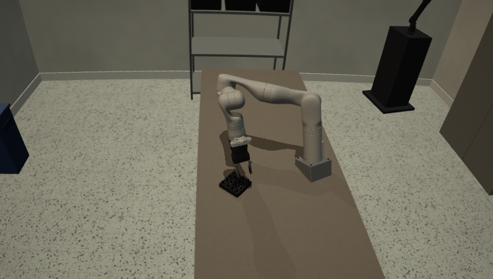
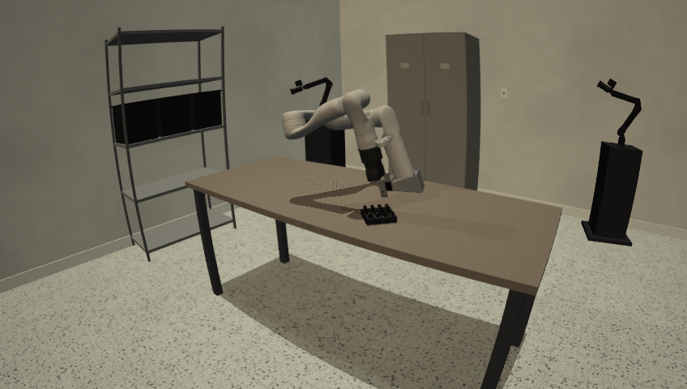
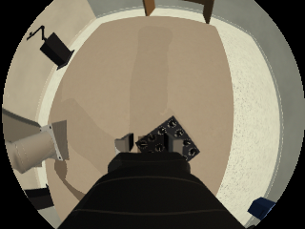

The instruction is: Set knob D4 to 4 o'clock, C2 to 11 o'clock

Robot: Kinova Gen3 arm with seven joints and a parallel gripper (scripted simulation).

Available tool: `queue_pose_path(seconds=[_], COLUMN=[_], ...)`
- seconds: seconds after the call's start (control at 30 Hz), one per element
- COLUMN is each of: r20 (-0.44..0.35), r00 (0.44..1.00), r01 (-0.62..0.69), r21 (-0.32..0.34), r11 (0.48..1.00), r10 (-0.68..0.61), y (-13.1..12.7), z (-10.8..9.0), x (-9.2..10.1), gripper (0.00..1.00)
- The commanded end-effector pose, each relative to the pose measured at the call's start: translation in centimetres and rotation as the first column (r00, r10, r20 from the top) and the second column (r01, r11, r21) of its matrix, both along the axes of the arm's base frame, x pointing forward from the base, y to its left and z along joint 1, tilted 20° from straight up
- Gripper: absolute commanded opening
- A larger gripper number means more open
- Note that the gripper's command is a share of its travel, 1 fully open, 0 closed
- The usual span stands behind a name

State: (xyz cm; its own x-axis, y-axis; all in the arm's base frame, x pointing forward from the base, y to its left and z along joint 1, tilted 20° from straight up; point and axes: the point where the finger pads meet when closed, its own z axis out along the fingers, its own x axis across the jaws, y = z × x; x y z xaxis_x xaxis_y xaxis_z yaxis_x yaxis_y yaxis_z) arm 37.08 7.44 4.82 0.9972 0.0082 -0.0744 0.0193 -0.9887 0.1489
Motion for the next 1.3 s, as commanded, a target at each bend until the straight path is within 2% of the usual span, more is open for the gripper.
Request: queue_pose_path(seconds=[0.0, 1.27], r20=[0.002, 0.058], r00=[1.000, 0.980], r01=[-0.003, 0.192], r21=[-0.001, -0.045], r11=[1.000, 0.980], r10=[0.003, -0.189], y=[0.07, -0.26], z=[0.08, -0.70], x=[0.01, -0.20], gripper=[1.00, 1.00])
